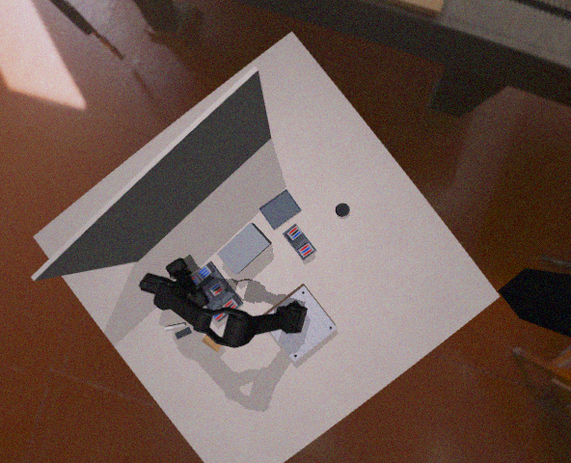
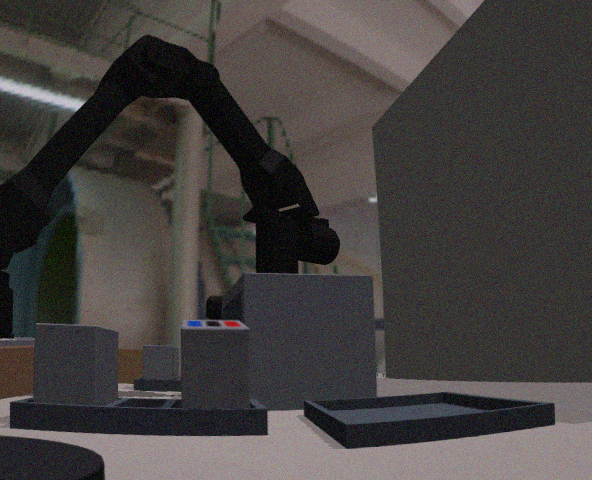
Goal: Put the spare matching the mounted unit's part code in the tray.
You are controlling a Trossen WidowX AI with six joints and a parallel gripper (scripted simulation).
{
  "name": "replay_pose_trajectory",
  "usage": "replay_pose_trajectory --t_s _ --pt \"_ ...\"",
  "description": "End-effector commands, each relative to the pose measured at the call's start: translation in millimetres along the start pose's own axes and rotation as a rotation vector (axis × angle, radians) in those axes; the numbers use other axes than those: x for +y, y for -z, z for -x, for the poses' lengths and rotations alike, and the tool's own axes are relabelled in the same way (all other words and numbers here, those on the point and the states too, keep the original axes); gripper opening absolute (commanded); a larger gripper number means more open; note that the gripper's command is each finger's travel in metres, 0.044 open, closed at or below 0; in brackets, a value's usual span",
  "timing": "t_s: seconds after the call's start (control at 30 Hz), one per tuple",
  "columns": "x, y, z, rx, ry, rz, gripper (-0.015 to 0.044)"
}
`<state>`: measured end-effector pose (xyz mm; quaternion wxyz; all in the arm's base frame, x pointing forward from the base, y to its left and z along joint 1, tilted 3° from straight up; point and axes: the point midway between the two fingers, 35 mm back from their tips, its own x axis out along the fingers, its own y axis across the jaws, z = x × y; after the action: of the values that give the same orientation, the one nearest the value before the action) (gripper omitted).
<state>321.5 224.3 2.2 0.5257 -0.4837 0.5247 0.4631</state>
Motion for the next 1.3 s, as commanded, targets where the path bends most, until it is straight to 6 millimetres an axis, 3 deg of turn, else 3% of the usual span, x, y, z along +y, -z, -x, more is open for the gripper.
replay_pose_trajectory --t_s 0.0,0.13,0.3,0.53,0.7,1.0,1.27 --pt "0.9 0.9 -2.7 0.006 -0.004 0.000 0.0300" --pt "0.9 0.9 -2.7 0.006 -0.004 0.000 0.0300" --pt "0.0 0.0 0.0 0.000 0.000 0.000 0.0169" --pt "0.0 0.0 0.0 0.000 0.000 0.000 0.0122" --pt "0.0 0.0 0.0 0.000 0.000 0.000 0.0000" --pt "-0.4 -0.3 4.5 0.000 0.000 0.000 0.0000" --pt "-1.0 -1.0 59.7 0.004 -0.003 0.000 0.0000"
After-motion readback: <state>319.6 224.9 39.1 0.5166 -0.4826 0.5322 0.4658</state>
